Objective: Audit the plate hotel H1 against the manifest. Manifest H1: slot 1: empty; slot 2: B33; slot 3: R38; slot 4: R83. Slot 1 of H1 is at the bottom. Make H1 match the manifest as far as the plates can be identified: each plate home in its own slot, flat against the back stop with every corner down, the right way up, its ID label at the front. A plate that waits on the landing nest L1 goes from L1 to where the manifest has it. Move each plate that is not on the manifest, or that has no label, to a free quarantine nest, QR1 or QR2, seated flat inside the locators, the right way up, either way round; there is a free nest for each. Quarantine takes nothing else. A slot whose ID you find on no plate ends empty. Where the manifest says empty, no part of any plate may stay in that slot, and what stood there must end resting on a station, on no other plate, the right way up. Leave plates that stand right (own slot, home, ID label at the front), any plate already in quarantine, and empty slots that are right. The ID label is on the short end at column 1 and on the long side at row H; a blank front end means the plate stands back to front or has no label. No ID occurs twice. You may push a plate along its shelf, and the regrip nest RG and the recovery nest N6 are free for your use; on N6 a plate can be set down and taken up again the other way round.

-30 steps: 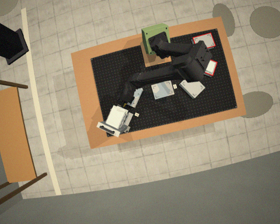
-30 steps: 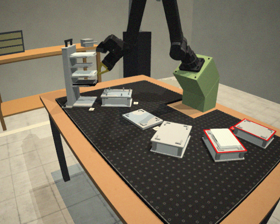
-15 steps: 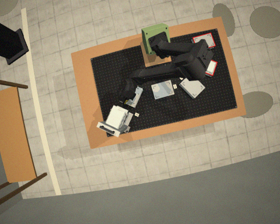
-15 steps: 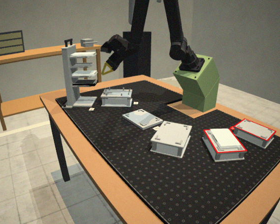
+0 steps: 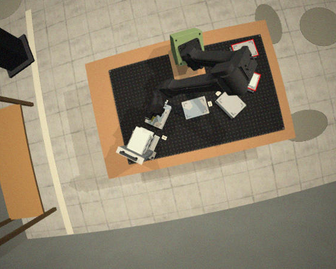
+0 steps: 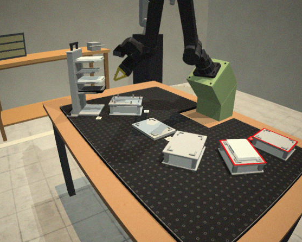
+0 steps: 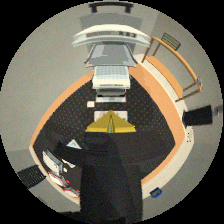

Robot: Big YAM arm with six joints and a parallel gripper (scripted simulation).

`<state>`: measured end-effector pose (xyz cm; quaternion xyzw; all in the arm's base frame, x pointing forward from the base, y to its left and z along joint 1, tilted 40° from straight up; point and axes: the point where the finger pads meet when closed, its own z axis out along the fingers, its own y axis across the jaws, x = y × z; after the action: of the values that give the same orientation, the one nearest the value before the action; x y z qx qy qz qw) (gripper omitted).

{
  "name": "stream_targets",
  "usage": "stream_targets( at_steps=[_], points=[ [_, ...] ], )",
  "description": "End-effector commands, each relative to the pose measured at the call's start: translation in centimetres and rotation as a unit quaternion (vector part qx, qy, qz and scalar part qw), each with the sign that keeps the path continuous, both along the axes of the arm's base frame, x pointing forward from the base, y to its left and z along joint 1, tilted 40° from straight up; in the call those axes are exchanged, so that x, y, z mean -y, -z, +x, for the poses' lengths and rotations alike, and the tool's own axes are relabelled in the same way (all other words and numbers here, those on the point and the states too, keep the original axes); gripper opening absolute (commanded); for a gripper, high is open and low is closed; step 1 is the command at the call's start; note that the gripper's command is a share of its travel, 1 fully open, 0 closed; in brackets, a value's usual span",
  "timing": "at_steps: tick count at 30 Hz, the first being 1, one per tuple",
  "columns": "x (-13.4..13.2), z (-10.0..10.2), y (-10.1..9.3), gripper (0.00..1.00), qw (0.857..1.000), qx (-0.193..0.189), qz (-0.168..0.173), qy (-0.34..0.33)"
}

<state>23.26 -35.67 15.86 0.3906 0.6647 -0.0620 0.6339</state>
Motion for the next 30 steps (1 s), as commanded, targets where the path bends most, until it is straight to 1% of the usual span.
stream_targets(
  at_steps=[1,29,30],
  points=[
    [0.1,-1.0,-1.1,0.00,1.000,0.004,-0.025,0.009],
    [-2.9,-2.9,1.2,0.00,1.000,0.002,-0.023,0.008],
    [-3.1,-3.1,2.0,1.00,1.000,0.000,-0.016,0.008]
  ],
)
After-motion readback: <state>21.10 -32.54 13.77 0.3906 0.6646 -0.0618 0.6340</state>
